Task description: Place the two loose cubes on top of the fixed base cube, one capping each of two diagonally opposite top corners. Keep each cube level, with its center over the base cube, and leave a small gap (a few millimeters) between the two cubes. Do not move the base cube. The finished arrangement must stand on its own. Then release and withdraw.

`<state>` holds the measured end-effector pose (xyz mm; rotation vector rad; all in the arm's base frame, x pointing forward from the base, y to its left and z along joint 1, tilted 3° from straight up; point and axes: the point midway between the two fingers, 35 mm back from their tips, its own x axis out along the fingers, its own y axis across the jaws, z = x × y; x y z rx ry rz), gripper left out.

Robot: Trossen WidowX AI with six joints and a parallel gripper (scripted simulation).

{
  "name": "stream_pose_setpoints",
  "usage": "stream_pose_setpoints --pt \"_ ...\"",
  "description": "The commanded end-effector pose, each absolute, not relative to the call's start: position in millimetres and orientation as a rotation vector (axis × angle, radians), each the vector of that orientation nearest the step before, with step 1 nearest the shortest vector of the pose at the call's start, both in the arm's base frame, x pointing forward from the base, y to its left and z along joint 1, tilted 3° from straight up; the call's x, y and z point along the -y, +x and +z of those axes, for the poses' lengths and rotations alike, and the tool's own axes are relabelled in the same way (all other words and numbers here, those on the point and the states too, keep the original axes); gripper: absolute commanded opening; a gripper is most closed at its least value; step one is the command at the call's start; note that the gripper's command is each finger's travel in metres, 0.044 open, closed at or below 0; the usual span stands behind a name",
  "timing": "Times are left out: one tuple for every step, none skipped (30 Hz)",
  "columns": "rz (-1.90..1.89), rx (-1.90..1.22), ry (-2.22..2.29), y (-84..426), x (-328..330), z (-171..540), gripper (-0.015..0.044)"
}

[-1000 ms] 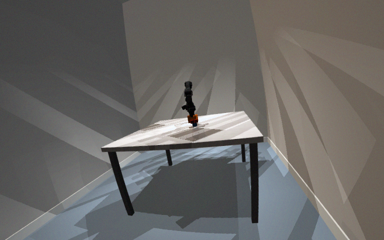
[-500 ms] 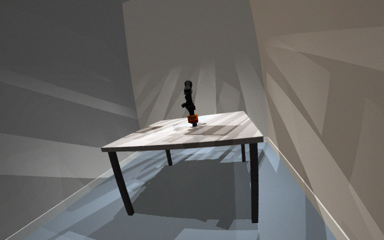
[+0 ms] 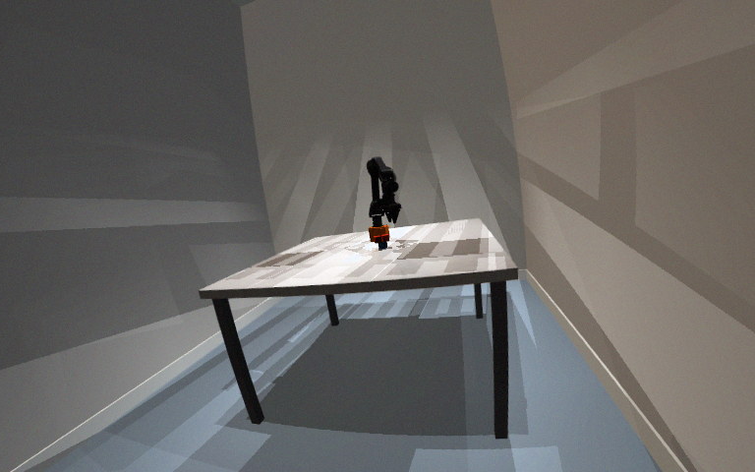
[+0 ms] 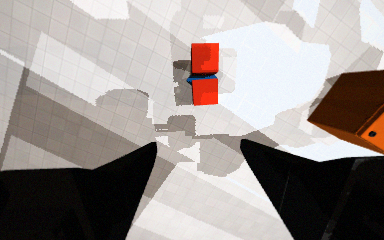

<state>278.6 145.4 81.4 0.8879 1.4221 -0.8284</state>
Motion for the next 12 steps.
stream_pose_setpoints --pt "-0.826 -1.43 0.891 251.5 -190.1 85.5 0.04" --pt "-0.826 -1.431 0.891 247.2 -196.0 85.9 0.04" --pt "-0.825 -1.432 0.891 245.7 -197.9 86.1 0.04" --pt "-0.825 -1.432 0.891 245.7 -197.9 86.1 0.04" --pt "-0.825 -1.432 0.891 245.7 -197.9 86.1 0.04" --pt "-0.825 -1.432 0.891 245.7 -197.9 86.1 0.04" --pt "-0.825 -1.432 0.891 245.7 -197.9 86.1 0.04" --pt "-0.825 -1.432 0.891 245.7 -197.9 86.1 0.04" --pt "-0.825 -1.432 0.891 245.7 -197.9 86.1 0.04" --pt "-0.825 -1.432 0.891 245.7 -197.9 86.1 0.04" --pt "-0.825 -1.432 0.891 245.7 -197.9 86.1 0.04" --pt "-0.825 -1.432 0.891 245.7 -197.9 86.1 0.04"
